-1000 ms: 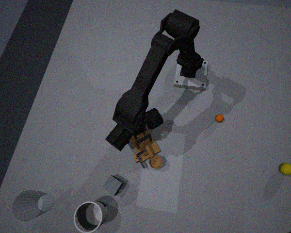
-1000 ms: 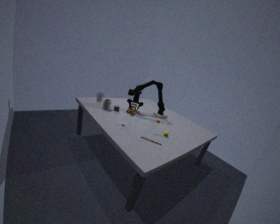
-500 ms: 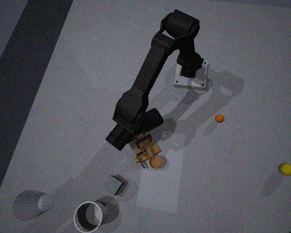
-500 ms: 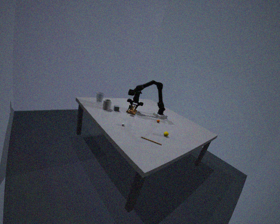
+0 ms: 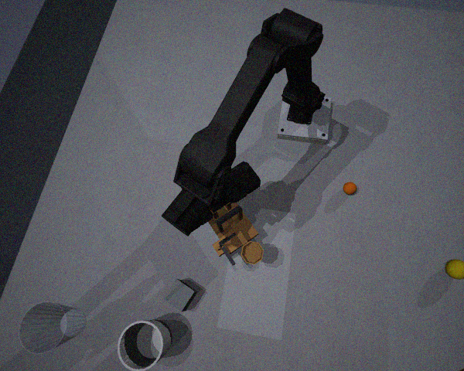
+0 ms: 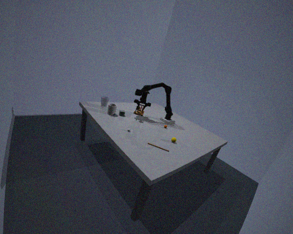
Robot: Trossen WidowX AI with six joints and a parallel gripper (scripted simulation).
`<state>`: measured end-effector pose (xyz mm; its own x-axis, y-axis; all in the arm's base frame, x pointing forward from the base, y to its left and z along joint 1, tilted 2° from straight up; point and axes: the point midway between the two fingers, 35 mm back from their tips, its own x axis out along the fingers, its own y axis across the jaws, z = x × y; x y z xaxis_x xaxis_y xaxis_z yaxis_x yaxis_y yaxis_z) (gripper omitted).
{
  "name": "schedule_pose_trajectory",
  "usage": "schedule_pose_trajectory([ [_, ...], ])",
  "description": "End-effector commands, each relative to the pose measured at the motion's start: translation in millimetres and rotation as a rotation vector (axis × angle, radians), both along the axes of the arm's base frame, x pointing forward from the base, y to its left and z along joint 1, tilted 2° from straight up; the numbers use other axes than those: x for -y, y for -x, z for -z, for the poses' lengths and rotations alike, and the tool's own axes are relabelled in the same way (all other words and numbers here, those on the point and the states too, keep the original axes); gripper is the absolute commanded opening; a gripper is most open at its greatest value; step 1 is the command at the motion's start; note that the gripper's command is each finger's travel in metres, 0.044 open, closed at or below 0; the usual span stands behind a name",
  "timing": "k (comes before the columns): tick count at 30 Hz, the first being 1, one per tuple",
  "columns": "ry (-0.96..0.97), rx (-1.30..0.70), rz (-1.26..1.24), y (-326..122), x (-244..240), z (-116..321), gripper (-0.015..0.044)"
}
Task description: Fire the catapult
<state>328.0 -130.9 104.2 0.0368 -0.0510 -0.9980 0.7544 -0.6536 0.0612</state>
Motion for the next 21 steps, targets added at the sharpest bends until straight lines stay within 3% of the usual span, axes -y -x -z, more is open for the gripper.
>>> schedule_pose_trajectory([
  [1,0.005,-0.003,-0.113,-0.6,0.0,-2.1,0.0],
  [21,0.031,-0.038,-0.791,-12.6,6.1,-1.3,0.0],
])
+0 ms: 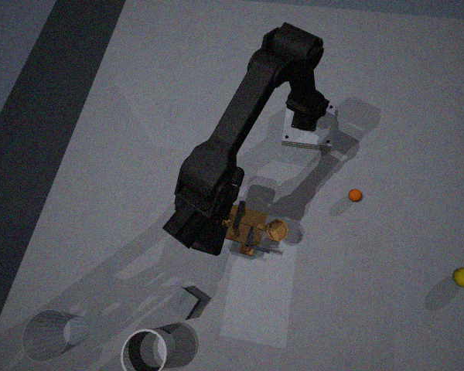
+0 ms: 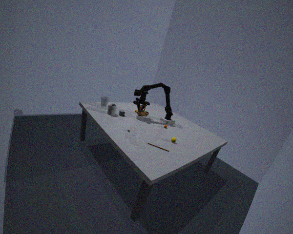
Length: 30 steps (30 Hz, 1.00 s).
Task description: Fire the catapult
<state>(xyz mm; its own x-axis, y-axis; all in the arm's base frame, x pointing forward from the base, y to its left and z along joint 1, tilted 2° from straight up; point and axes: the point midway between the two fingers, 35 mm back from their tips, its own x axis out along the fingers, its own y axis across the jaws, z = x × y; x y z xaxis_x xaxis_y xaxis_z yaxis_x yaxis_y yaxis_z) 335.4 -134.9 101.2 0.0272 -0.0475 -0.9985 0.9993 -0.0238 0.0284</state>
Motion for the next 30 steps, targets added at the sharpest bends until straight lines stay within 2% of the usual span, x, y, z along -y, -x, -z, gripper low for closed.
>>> schedule_pose_trajectory([
  [1,0.009,0.006,-0.136,-7.0,2.6,-4.3,0.0],
  [6,0.013,0.001,-0.254,-16.4,4.4,-4.6,0.0],
  [30,0.013,0.001,-0.254,-21.5,5.7,21.9,0.0],
])
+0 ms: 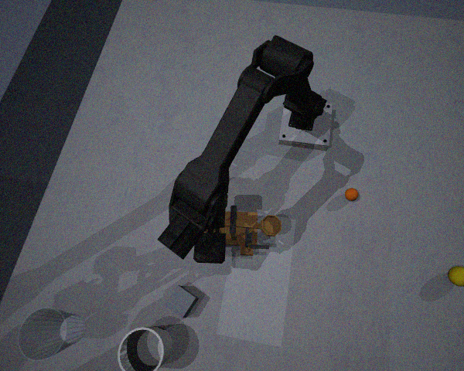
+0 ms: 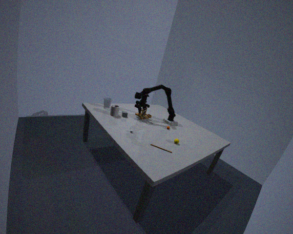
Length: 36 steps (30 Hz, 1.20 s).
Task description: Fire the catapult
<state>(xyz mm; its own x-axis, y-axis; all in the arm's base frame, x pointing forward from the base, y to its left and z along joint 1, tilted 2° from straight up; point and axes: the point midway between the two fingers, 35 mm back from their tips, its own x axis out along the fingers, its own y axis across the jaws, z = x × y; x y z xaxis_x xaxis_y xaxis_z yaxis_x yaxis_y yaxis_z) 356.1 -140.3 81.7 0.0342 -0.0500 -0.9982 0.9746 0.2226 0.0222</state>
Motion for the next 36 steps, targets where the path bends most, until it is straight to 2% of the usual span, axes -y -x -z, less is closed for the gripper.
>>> schedule_pose_trajectory([
  [1,0.002,0.006,-0.006,-0.9,0.4,3.9,0.0],
  [18,0.0,-0.001,0.0,-0.9,0.8,19.8,0.0],
  [32,0.0,-0.001,0.0,-0.9,0.8,19.8,0.0368],
  [35,0.0,-0.001,0.0,-2.9,0.8,-1.0,0.044],
  [36,0.0,-0.001,0.0,-3.3,0.4,-15.5,0.044],
])
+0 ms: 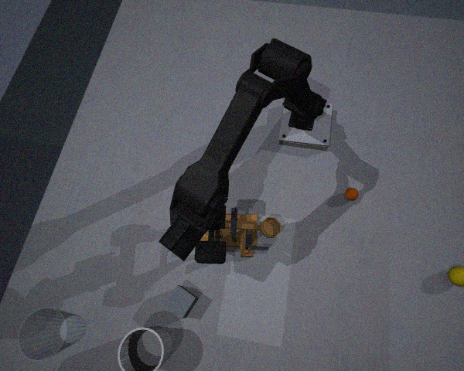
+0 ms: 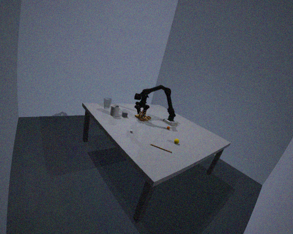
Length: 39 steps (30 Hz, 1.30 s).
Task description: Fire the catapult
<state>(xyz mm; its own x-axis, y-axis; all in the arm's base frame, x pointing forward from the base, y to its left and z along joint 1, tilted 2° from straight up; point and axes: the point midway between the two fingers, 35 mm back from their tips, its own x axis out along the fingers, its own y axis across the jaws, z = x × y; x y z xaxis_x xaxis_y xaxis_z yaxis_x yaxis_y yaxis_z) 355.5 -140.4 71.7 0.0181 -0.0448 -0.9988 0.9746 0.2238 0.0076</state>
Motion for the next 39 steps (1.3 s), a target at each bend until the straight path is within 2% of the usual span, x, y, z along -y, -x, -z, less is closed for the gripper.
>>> schedule_pose_trajectory([
  [1,0.005,0.016,0.001,-3.7,-0.2,-40.2,0.044],
  [4,0.005,0.015,0.001,0.9,-3.4,-81.0,0.044],
  [7,0.005,0.015,0.001,2.7,-4.4,-90.2,0.044],
  [8,0.009,0.024,-0.006,-1.7,-2.1,-74.7,0.044],
  [15,0.007,0.023,-0.003,3.5,-4.2,-82.1,0.044],
  [20,0.007,0.023,-0.003,1.7,-1.9,-39.1,0.044],
  [39,0.007,0.023,-0.003,-0.1,-0.4,-15.6,0.044],
])
